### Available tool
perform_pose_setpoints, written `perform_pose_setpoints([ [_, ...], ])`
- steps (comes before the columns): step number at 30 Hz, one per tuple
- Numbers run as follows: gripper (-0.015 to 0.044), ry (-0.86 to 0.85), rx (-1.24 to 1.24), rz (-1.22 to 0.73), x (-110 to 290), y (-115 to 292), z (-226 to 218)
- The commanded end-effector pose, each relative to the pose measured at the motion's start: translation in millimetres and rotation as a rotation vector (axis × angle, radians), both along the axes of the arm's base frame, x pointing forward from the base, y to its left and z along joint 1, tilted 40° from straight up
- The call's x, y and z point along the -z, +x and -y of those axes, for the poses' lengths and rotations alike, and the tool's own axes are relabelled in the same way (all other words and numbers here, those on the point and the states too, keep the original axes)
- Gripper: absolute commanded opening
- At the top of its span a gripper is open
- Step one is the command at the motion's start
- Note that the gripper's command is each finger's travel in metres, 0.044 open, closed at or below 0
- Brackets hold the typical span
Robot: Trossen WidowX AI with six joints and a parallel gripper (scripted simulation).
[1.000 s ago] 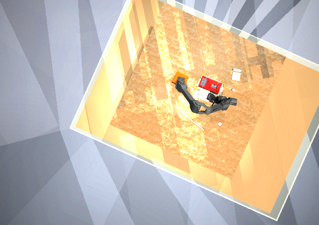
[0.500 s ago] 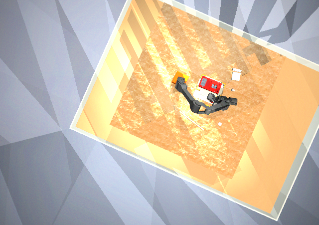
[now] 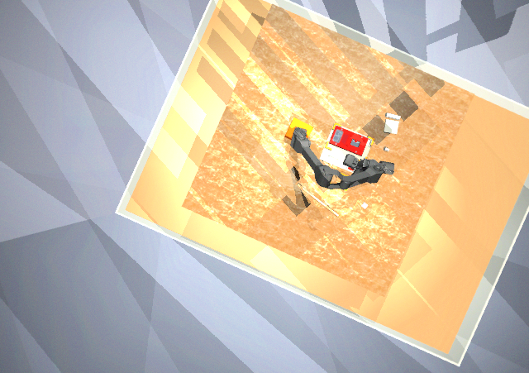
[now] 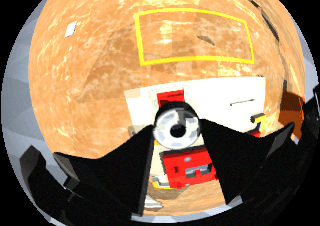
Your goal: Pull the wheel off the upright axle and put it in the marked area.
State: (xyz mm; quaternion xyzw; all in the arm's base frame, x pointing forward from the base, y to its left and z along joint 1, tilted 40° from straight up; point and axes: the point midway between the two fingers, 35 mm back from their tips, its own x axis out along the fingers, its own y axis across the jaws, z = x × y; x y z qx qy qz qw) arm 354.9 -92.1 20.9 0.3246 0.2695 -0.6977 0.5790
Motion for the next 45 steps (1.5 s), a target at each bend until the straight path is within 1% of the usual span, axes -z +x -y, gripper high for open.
perform_pose_setpoints([
  [1,0.0,0.001,-0.001,0.005,-2,1,-3],
  [27,0.0,0.001,-0.003,0.005,-9,2,-9],
  [37,0.0,0.002,-0.003,0.005,-35,6,-30],
  [38,0.0,-0.002,-0.009,0.001,-29,5,-24],
  [45,0.0,-0.001,-0.009,0.001,-44,-6,-12],
])
